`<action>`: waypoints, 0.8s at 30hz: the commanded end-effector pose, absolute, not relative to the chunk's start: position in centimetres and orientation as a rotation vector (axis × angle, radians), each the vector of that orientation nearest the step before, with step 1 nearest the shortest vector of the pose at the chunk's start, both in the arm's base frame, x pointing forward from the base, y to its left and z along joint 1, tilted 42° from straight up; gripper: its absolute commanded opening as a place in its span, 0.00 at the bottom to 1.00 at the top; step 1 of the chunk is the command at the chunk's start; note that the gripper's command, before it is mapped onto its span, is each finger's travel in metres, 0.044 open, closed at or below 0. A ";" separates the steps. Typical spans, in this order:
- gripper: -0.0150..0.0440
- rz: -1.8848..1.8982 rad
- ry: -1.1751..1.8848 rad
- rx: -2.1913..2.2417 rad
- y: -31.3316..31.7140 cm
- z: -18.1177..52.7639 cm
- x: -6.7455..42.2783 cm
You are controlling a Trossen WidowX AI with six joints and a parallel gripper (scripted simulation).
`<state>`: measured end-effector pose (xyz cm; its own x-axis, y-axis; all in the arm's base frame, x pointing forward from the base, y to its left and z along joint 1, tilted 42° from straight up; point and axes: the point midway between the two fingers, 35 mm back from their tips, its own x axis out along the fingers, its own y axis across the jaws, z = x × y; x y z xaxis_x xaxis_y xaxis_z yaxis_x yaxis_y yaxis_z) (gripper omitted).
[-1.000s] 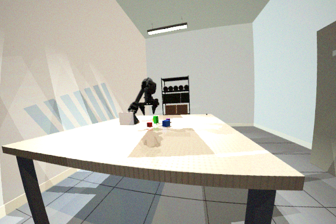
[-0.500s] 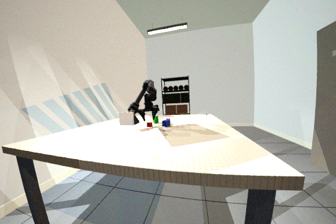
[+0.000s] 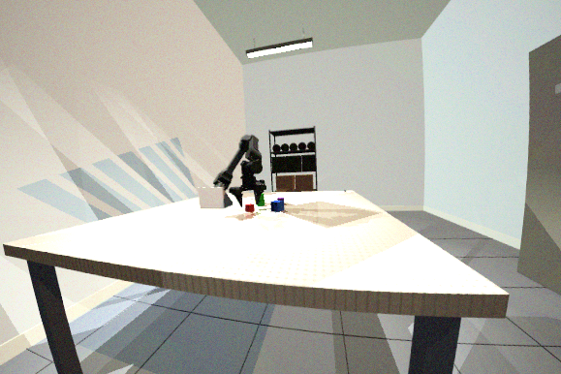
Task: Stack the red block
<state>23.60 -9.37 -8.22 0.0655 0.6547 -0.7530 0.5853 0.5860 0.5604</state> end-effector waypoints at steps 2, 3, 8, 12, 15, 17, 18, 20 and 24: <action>1.00 0.070 1.600 1.075 -8.8 -8.8 23.6; 1.00 0.070 1.600 1.075 -8.6 -8.9 23.6; 1.00 0.070 1.600 1.075 -8.1 -9.5 23.6; 1.00 0.071 1.600 1.076 -7.9 -9.6 23.6; 1.00 0.071 1.600 1.076 -7.9 -9.6 23.6; 1.00 0.071 1.600 1.076 -7.9 -9.6 23.6; 1.00 0.071 1.600 1.076 -7.9 -9.6 23.6; 1.00 0.071 1.600 1.076 -7.9 -9.6 23.6; 0.96 0.071 1.600 1.076 -7.9 -9.6 23.6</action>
